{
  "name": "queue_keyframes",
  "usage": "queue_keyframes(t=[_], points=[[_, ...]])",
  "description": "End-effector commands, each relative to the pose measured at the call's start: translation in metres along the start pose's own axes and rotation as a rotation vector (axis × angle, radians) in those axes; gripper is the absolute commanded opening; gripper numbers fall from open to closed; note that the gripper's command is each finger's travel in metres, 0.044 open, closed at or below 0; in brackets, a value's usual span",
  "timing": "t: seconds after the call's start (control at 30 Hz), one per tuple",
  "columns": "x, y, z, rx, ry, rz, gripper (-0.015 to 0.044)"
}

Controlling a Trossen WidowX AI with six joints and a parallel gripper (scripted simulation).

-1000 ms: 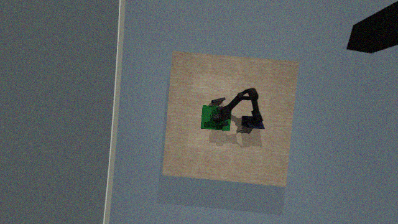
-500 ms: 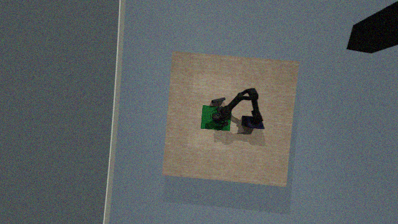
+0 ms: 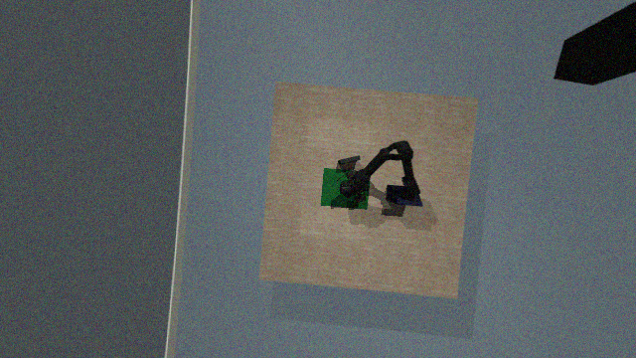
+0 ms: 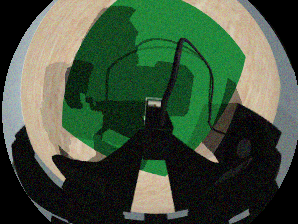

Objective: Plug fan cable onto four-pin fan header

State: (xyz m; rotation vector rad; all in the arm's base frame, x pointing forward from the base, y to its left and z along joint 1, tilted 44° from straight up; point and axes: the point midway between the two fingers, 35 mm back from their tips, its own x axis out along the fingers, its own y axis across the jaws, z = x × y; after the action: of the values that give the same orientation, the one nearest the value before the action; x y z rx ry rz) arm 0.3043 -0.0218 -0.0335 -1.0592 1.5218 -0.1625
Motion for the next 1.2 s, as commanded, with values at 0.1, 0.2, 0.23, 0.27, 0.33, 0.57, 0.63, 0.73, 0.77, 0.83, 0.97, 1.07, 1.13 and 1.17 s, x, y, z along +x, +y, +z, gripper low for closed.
queue_keyframes(t=[0.1, 0.2, 0.23, 0.27, 0.33, 0.57, 0.63, 0.73, 0.77, 0.83, 0.97, 1.07, 1.13, 1.17], points=[[-0.0003, 0.0019, -0.0013, -0.015, -0.001, -0.001, 0.0], [-0.0003, 0.0022, -0.0019, -0.016, -0.001, -0.001, 0.0], [-0.0003, 0.0021, -0.002, -0.015, -0.001, -0.001, 0.0], [-0.0003, 0.002, -0.0022, -0.013, -0.001, -0.001, 0.0], [-0.0003, 0.0017, -0.0023, -0.01, -0.001, -0.001, 0.0], [-0.0003, 0.0, -0.0019, 0.007, -0.001, -0.001, 0.0], [-0.0003, -0.0004, -0.0016, 0.012, -0.001, -0.001, 0.0], [-0.0003, -0.0011, -0.0011, 0.017, -0.001, -0.001, 0.0], [-0.0003, -0.0012, -0.001, 0.019, -0.001, -0.001, 0.0], [-0.0003, -0.0016, -0.0006, 0.022, -0.001, -0.001, 0.0], [-0.0003, -0.0023, 0.0002, 0.027, -0.001, -0.001, 0.0], [-0.0004, -0.0028, 0.0009, 0.029, -0.001, -0.001, 0.0], [-0.0004, -0.003, 0.0013, 0.03, -0.001, -0.001, 0.0], [-0.0004, -0.0032, 0.0015, 0.03, -0.001, -0.001, 0.0]])
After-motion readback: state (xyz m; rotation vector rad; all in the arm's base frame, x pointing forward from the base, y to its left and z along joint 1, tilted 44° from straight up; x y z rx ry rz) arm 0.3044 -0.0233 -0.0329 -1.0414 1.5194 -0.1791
